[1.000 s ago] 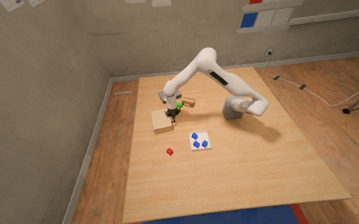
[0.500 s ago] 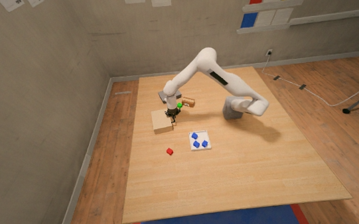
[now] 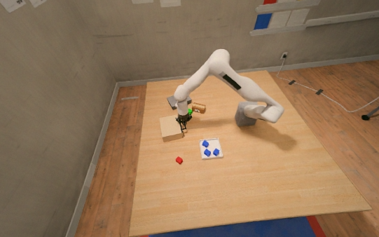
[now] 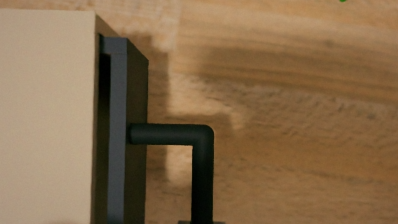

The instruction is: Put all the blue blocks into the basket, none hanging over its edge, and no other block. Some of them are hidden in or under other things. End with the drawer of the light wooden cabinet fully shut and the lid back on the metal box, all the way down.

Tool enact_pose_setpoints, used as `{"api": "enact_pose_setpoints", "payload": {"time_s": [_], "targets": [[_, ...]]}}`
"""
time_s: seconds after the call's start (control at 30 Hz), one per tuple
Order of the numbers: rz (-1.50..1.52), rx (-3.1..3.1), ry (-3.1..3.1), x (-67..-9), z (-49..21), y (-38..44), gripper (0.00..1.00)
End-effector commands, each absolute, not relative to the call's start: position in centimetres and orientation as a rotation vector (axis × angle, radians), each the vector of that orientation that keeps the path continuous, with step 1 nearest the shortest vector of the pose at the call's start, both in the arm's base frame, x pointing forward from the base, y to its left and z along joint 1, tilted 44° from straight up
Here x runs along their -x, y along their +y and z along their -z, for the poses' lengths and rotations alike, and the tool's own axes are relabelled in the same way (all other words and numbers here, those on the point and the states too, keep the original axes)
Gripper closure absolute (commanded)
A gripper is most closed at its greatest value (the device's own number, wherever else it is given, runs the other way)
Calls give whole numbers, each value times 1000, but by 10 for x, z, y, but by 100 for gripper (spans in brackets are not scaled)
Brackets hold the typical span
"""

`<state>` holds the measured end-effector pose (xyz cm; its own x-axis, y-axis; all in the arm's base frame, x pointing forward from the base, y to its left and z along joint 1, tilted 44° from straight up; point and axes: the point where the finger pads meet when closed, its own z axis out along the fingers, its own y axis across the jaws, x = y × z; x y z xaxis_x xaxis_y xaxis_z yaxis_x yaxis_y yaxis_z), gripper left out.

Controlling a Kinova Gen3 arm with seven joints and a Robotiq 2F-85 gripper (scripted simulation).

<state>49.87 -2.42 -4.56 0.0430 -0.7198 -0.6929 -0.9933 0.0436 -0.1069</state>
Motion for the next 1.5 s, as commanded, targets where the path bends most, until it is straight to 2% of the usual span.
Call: {"api": "enact_pose_setpoints", "payload": {"time_s": [0.0, 1.47], "targets": [[-590, 1731, 1734, -497, 45, -25, 90], [-590, 1731, 1734, -425, 54, -21, 90]]}}
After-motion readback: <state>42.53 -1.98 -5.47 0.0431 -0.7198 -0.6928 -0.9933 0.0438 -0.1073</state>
